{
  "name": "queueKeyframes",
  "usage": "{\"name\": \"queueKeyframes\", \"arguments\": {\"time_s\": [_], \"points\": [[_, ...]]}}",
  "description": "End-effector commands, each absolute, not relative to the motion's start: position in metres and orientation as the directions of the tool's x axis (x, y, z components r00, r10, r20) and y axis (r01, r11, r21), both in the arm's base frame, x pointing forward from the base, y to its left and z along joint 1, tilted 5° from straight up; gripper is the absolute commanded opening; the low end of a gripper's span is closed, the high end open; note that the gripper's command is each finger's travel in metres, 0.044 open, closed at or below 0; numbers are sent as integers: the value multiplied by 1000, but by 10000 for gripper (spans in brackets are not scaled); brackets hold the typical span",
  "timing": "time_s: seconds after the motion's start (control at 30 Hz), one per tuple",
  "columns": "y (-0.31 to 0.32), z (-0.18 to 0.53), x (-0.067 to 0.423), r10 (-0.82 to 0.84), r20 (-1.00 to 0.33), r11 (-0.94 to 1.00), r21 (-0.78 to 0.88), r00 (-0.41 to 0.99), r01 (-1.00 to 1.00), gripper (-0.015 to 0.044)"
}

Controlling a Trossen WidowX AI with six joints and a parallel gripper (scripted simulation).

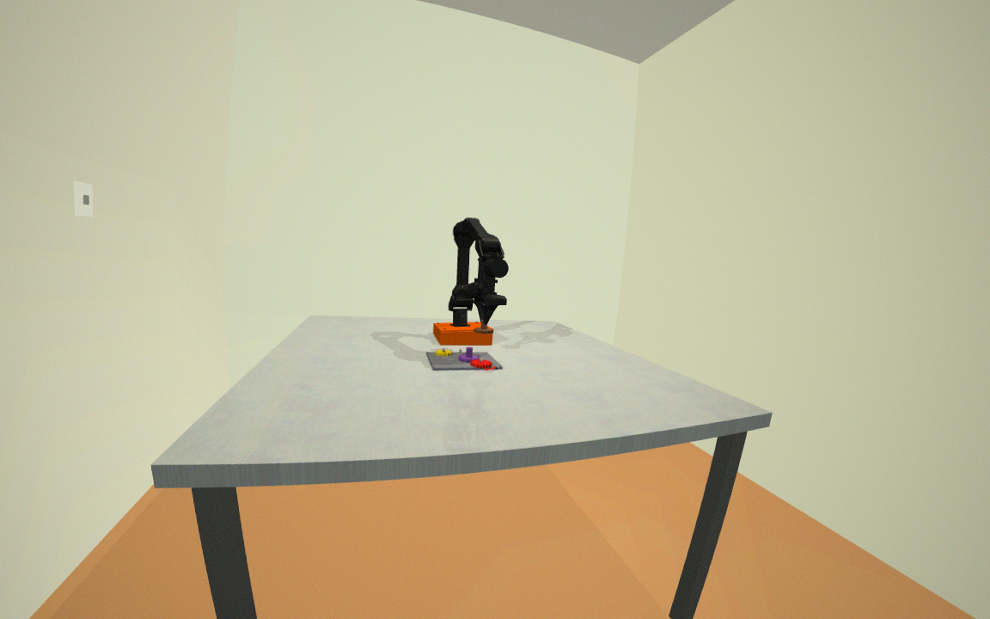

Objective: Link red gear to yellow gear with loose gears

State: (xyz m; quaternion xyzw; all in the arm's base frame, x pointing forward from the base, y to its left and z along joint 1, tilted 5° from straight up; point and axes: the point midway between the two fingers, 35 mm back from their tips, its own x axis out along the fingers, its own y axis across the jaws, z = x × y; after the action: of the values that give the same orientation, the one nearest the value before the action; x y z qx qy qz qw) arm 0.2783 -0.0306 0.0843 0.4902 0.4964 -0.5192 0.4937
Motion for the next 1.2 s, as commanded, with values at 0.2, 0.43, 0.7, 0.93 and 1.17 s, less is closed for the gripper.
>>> {"name": "queueKeyframes", "arguments": {"time_s": [0.2,0.43,0.7,0.93,1.17], "points": [[-51,76,273,-27,-999,-21,-40,-40,999,0],[-65,71,270,-31,-999,-22,-41,-42,999,0],[-82,65,265,-36,-998,-23,-43,-44,999,0],[-96,59,260,-40,-998,-24,-46,-47,999,0],[-101,59,258,-41,-998,-24,-47,-48,999,0]]}}
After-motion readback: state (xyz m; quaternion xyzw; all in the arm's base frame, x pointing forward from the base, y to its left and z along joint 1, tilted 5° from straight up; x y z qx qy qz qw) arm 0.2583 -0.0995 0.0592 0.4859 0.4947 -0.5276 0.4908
